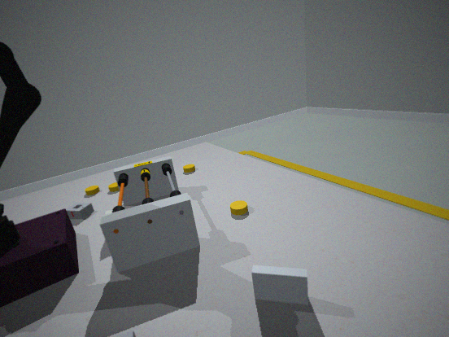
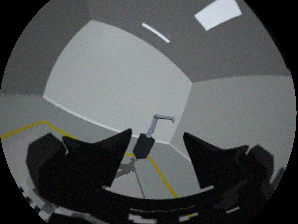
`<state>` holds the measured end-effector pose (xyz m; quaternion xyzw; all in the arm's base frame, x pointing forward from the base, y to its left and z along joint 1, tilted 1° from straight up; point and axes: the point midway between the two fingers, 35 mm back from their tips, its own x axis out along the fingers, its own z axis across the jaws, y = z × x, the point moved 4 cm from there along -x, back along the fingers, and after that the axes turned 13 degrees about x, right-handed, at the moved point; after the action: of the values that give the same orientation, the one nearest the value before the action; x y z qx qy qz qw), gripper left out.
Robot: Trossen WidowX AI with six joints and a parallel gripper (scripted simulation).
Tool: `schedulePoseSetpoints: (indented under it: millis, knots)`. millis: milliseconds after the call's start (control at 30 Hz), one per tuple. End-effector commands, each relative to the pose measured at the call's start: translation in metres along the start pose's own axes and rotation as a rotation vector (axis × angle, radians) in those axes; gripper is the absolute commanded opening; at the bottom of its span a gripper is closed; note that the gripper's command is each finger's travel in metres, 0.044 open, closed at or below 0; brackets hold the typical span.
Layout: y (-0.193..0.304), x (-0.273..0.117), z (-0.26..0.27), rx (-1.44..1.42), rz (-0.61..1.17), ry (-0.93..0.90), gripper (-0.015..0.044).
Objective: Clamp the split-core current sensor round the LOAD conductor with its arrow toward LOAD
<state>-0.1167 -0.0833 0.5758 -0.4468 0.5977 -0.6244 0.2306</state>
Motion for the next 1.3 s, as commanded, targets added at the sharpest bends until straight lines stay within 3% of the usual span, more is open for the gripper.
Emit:
schedulePoseSetpoints:
  millis: [0, 300, 667, 967, 1267]
  knots:
    - [0.0, 0.0, -0.002, -0.002, 0.0, 0.01, 0.0426]
    - [0.018, -0.042, -0.08, -0.094, 0.012, 0.51, 0.044]
    - [0.024, -0.155, -0.138, -0.221, 0.001, 1.17, 0.044]
    - [0.019, -0.261, -0.125, -0.348, -0.037, 1.675, 0.044]
    - [0.011, -0.347, -0.062, -0.528, -0.059, 2.154, 0.044]
